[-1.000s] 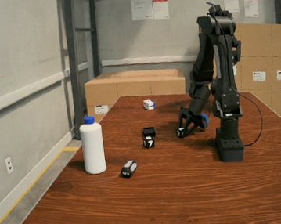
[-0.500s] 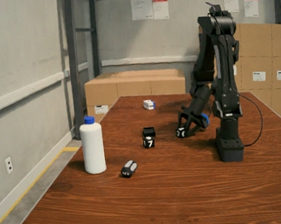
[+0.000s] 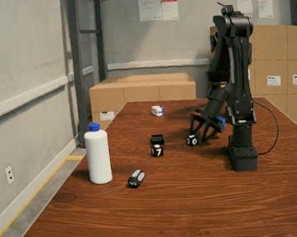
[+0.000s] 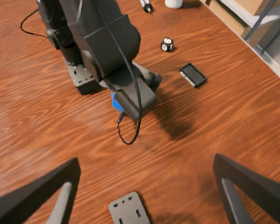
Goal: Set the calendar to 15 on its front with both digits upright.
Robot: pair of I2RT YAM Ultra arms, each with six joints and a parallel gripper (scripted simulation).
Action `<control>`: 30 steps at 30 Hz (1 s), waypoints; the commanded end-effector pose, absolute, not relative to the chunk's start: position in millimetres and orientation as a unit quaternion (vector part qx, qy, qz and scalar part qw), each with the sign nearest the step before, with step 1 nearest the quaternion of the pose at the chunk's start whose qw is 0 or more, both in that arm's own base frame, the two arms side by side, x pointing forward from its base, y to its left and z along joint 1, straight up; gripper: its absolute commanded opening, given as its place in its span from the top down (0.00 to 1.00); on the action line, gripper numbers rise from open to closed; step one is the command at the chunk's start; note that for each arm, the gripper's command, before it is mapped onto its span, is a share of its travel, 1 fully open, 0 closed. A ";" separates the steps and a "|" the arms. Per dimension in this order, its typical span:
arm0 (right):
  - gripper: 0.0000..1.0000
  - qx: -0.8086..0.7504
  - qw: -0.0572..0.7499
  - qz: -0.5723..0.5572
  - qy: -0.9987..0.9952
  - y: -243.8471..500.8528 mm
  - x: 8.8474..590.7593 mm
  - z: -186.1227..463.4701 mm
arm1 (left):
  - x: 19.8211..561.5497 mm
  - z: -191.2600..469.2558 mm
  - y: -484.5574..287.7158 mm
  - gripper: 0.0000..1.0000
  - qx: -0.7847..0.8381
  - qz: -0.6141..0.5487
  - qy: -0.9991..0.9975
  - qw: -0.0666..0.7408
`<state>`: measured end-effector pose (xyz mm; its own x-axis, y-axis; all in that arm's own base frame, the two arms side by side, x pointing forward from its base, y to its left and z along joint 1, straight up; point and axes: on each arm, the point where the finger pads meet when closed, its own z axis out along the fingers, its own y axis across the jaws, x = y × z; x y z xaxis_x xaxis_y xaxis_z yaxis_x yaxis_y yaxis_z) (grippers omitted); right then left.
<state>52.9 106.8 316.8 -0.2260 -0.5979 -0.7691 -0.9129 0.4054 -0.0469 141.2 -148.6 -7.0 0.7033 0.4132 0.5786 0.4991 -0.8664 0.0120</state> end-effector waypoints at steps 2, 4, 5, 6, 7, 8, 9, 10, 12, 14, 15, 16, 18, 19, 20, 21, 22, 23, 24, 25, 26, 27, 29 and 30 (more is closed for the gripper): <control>0.00 -0.501 0.365 0.210 0.756 106.2 54.4 320.4 | 131.5 23.3 -169.9 0.00 -0.919 -0.291 -0.261 0.047; 0.00 -0.501 0.365 0.210 0.756 106.2 54.4 320.4 | 124.2 35.0 -173.9 0.00 -0.920 -0.290 -0.261 0.048; 0.00 -0.501 0.365 0.210 0.756 106.2 54.4 320.4 | 121.4 39.5 -175.4 0.00 -0.920 -0.290 -0.261 0.048; 0.00 -0.501 0.365 0.210 0.756 106.2 54.4 320.4 | 120.2 40.0 -175.3 0.00 -0.919 -0.291 -0.258 0.058; 0.00 -0.501 0.365 0.210 0.756 106.2 54.4 320.4 | 123.3 40.0 -174.2 0.00 -0.918 -0.296 -0.256 0.064; 0.00 -0.501 0.365 0.210 0.756 106.2 54.4 320.4 | 124.5 36.5 -175.8 0.00 -0.918 -0.297 -0.256 0.066; 0.00 -0.501 0.365 0.210 0.756 106.2 54.4 320.4 | 125.3 35.4 -175.4 0.00 -0.917 -0.298 -0.255 0.069; 0.00 -0.501 0.365 0.210 0.756 106.2 54.4 320.4 | 125.7 34.8 -175.3 0.00 -0.917 -0.298 -0.255 0.070; 0.00 -0.501 0.365 0.210 0.756 106.2 54.4 320.4 | 126.9 33.6 -174.6 0.00 -0.917 -0.299 -0.255 0.073; 0.00 -0.501 0.365 0.210 0.756 106.2 54.4 320.4 | 126.9 33.6 -174.6 0.00 -0.917 -0.299 -0.255 0.073; 0.00 -0.501 0.365 0.210 0.756 106.2 54.4 320.4 | 129.1 34.9 -175.0 0.11 -0.913 -0.306 -0.261 0.069; 0.00 -0.501 0.365 0.210 0.756 106.2 54.4 320.4 | 131.7 35.7 -174.9 0.23 -0.909 -0.310 -0.270 0.066; 0.00 -0.501 0.365 0.210 0.756 106.2 54.4 320.4 | 139.4 40.6 -176.6 0.45 -0.898 -0.319 -0.300 0.049; 0.00 -0.501 0.365 0.210 0.756 106.2 54.4 320.4 | 144.9 42.8 -176.7 0.45 -0.888 -0.325 -0.323 0.040; 0.00 -0.501 0.365 0.210 0.756 106.2 54.4 320.4 | 152.6 45.7 -176.0 0.45 -0.875 -0.330 -0.352 0.031; 0.00 -0.501 0.365 0.210 0.756 106.2 54.4 320.4 | 160.1 48.2 -174.4 0.45 -0.861 -0.334 -0.383 0.024; 0.00 -0.501 0.365 0.210 0.756 106.2 54.4 320.4 | 166.3 50.0 -172.4 0.45 -0.849 -0.336 -0.407 0.020; 0.00 -0.501 0.365 0.210 0.756 106.2 54.4 320.4 | 171.7 51.6 -170.5 0.45 -0.839 -0.337 -0.428 0.016; 0.00 -0.501 0.365 0.210 0.756 106.2 54.4 320.4 | 176.4 52.3 -168.4 0.45 -0.828 -0.339 -0.447 0.014; 0.00 -0.501 0.365 0.210 0.756 106.2 54.4 320.4 | 181.7 53.6 -166.0 0.45 -0.815 -0.341 -0.468 0.011; 0.00 -0.501 0.365 0.210 0.756 106.2 54.4 320.4 | 187.3 54.9 -163.3 0.45 -0.802 -0.343 -0.489 0.007; 0.00 -0.501 0.365 0.210 0.756 106.2 54.4 320.4 | 192.5 56.1 -160.4 0.45 -0.788 -0.345 -0.510 0.004; 0.00 -0.502 0.362 0.209 0.757 105.5 54.1 319.3 | 202.3 58.9 -154.5 0.45 -0.760 -0.347 -0.550 -0.003; 0.00 -0.502 0.362 0.209 0.757 105.5 54.1 319.3 | 202.3 58.9 -154.5 0.45 -0.760 -0.347 -0.550 -0.003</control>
<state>53.0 106.3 316.4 -0.2279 -0.5989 -0.7677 -0.9125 0.4065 -0.0462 185.9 -146.0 45.5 0.2858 0.7737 0.5655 0.8187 -0.5038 0.2755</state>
